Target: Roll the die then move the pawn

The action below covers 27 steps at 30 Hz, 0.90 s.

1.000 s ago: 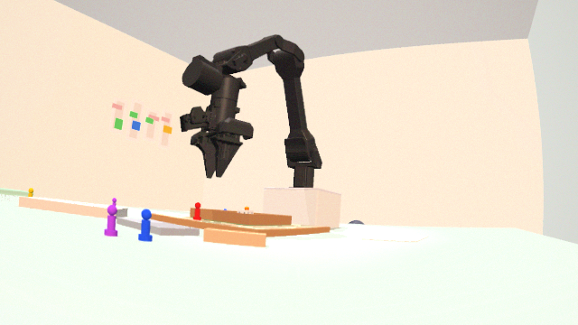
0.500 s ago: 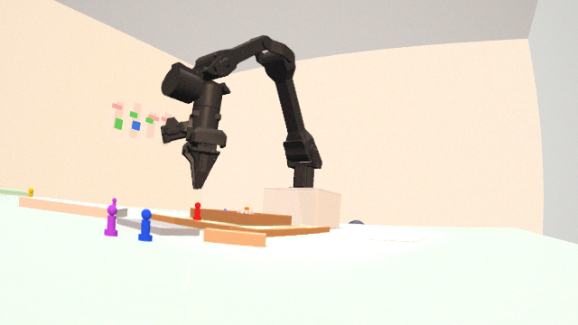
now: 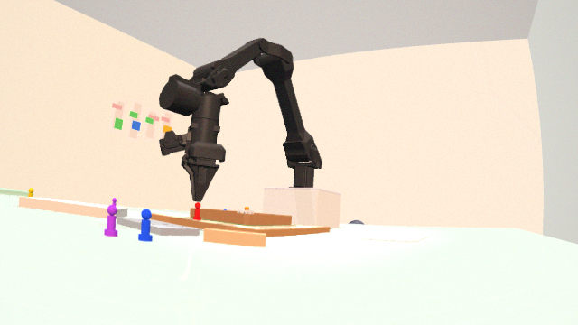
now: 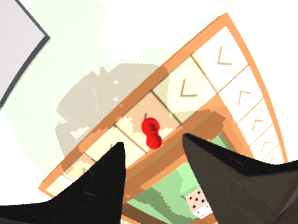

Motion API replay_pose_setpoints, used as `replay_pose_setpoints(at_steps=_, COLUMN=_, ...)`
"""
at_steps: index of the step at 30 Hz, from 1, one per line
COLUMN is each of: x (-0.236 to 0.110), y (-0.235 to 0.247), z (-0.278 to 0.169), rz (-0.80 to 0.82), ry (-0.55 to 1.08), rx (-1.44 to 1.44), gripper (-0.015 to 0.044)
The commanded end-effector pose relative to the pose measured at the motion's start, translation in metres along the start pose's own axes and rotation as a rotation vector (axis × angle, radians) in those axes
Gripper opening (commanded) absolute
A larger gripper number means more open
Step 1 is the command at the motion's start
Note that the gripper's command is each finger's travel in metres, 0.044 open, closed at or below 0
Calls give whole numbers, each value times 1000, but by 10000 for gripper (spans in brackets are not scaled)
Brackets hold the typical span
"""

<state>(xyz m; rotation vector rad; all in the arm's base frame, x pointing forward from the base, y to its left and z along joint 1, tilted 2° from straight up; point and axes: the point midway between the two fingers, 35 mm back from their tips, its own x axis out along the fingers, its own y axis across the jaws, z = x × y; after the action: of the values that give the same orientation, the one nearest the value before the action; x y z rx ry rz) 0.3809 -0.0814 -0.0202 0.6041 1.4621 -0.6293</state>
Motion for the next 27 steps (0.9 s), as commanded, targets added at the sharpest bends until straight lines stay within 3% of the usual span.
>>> replay_pose_setpoints(at_steps=1, x=8, y=0, z=-2, rz=1, ry=6, rx=5, gripper=200)
replay_pose_setpoints(at_steps=14, x=27, y=-1, z=-2, rz=1, ry=6, rx=5, gripper=200)
replay_pose_setpoints(at_steps=19, x=27, y=-1, z=-2, rz=1, ry=6, rx=5, gripper=69)
replay_pose_setpoints(at_steps=27, x=27, y=-1, z=-2, rz=1, ry=6, rx=5, gripper=15)
